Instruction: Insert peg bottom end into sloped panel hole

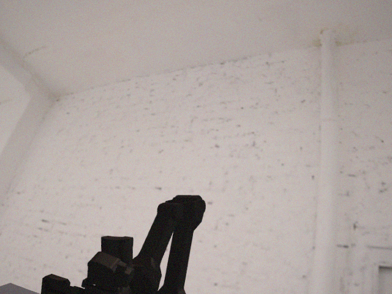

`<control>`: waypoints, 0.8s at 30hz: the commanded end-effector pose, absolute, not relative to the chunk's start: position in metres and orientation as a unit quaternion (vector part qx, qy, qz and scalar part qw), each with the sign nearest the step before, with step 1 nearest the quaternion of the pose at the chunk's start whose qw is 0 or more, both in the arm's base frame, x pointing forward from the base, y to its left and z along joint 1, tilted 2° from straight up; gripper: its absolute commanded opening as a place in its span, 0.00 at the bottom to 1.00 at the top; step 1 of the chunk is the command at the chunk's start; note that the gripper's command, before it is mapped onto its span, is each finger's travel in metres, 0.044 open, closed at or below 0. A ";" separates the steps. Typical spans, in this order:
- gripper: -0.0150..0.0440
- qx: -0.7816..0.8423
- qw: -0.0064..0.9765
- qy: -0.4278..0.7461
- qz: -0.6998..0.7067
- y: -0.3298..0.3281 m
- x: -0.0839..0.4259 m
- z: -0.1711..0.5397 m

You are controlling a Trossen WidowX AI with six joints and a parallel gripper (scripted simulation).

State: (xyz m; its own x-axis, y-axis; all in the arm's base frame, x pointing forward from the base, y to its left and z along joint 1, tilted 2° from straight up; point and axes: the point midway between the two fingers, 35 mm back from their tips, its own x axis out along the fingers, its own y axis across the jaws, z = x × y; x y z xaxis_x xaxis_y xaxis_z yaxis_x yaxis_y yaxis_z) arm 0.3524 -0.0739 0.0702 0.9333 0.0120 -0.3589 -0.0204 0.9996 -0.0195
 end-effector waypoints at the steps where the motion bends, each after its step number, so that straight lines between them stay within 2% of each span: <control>1: 0.25 -0.010 0.983 0.181 0.006 -0.075 0.355 0.071; 24: 0.25 -0.010 0.984 0.180 0.006 -0.074 0.366 0.066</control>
